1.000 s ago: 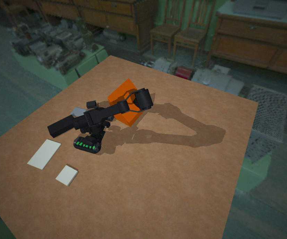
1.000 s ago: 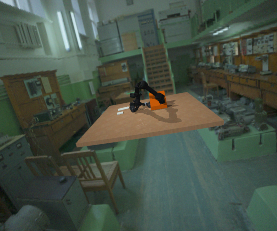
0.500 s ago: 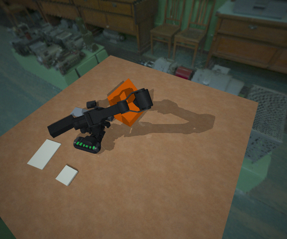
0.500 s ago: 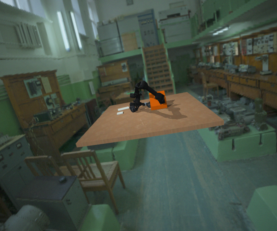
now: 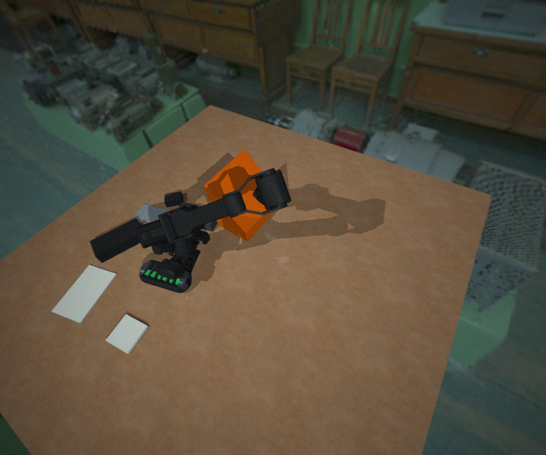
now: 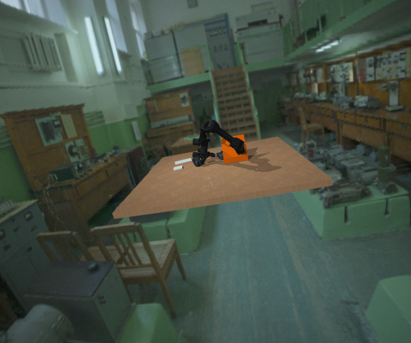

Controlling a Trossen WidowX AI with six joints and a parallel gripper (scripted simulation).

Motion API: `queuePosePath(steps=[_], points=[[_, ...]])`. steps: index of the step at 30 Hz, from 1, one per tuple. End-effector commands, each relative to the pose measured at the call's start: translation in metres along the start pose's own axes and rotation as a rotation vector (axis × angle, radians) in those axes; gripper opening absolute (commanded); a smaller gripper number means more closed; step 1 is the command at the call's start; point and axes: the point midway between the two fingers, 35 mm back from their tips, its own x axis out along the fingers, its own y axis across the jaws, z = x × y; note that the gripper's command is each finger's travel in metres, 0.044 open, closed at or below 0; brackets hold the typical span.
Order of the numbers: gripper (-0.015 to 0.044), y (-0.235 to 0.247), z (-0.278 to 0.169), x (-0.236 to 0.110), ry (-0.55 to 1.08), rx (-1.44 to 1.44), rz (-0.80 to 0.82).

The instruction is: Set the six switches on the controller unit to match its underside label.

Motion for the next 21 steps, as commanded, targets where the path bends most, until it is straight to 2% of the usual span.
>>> queuePosePath(steps=[1,21], points=[[0.0,0.0112,-0.0004,0.0034,0.001,-0.037,0.011],[0.0,0.0156,0.0001,0.0046,0.001,-0.037,0.011]])
